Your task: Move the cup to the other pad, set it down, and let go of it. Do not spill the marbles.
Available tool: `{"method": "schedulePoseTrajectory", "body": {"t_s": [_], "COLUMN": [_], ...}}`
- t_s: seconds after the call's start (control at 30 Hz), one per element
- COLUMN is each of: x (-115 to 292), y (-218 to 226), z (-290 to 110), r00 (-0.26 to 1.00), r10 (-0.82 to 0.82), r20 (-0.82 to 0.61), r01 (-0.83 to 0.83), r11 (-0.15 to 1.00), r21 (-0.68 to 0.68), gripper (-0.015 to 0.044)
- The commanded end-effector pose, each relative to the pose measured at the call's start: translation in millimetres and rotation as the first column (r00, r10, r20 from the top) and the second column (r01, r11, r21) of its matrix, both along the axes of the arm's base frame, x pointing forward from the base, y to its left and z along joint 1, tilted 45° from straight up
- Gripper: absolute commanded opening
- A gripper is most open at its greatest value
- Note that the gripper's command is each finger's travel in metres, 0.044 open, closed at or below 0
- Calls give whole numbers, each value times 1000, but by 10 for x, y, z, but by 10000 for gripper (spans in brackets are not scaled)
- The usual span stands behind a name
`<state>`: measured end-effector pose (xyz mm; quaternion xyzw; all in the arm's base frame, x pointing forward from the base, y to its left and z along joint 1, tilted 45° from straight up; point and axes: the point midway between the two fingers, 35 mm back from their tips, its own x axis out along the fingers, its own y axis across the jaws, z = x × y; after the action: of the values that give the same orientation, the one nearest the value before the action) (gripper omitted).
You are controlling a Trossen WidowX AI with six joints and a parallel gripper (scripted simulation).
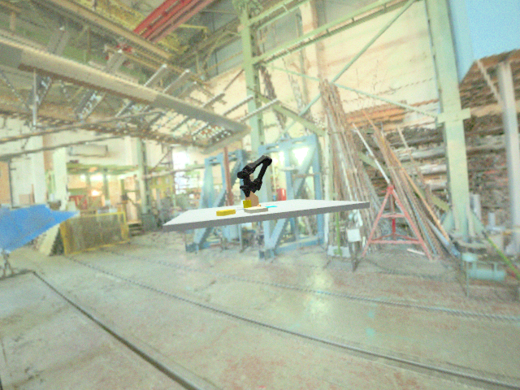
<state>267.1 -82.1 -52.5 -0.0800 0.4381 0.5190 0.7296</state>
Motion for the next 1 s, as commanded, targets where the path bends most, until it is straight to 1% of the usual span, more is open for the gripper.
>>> {"method": "schedulePoseTrajectory", "body": {"t_s": [0.0, 0.97], "x": [3, 50], "y": [-14, 294], "z": [-2, -321], "r00": [1000, 1000], "r10": [0, -1], "r20": [10, 10], "r01": [0, 1], "r11": [1000, 1000], "r21": [15, 15], "gripper": [167, 167]}}
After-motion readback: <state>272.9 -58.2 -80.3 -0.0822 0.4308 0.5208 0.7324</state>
